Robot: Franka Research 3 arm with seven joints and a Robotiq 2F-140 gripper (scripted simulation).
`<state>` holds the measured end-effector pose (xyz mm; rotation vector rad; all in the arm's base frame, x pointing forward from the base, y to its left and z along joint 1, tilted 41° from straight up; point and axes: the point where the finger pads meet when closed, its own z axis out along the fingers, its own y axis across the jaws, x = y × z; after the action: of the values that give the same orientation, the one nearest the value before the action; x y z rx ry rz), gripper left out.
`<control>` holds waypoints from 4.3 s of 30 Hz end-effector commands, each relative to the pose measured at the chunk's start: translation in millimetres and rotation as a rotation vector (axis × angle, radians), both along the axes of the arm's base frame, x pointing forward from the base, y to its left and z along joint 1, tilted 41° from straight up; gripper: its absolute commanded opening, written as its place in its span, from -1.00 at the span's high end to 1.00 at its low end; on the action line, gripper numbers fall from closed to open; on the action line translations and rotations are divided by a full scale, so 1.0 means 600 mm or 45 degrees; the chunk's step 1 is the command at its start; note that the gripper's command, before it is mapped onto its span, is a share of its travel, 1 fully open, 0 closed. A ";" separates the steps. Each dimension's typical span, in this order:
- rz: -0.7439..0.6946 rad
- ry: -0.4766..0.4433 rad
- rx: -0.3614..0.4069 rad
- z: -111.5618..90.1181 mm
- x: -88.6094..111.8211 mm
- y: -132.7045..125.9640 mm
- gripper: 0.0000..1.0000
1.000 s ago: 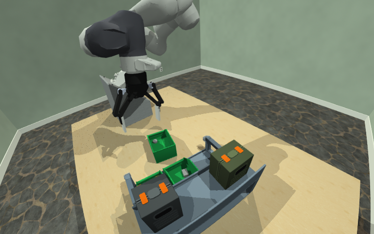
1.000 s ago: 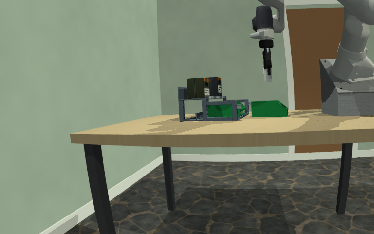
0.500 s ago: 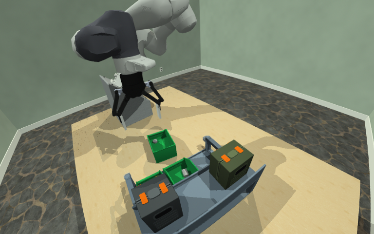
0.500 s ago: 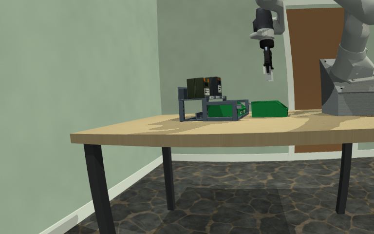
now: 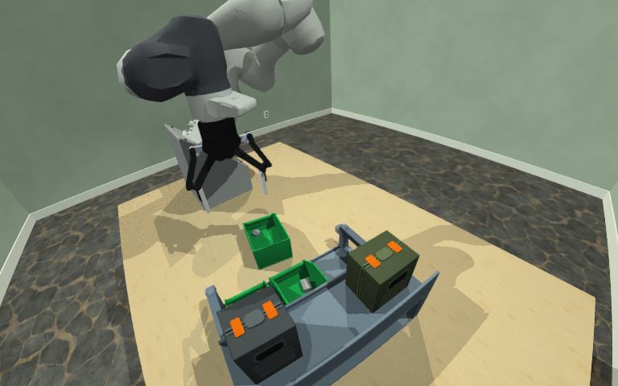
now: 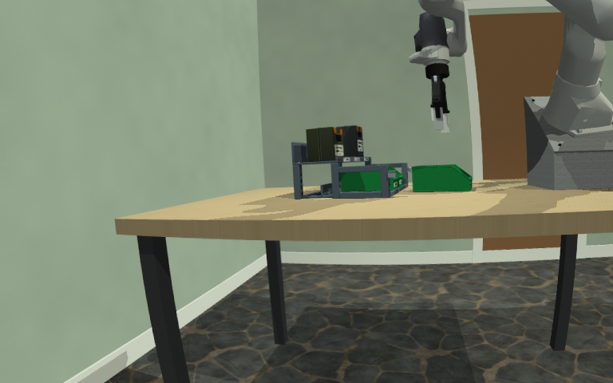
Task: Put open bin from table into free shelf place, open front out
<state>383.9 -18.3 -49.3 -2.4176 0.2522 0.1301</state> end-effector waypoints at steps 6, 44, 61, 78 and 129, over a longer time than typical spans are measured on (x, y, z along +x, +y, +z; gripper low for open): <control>-0.015 0.015 0.003 0.001 0.001 0.001 1.00; -0.112 -0.022 -0.027 -0.006 0.042 0.001 1.00; -0.836 -0.156 -0.235 -0.026 0.286 -0.092 1.00; -1.399 -0.098 -0.376 -0.028 0.373 -0.227 1.00; -2.721 0.793 -0.558 -0.081 0.170 -0.403 1.00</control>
<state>513.3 -253.9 -90.4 -1.2186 2.7769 -0.3317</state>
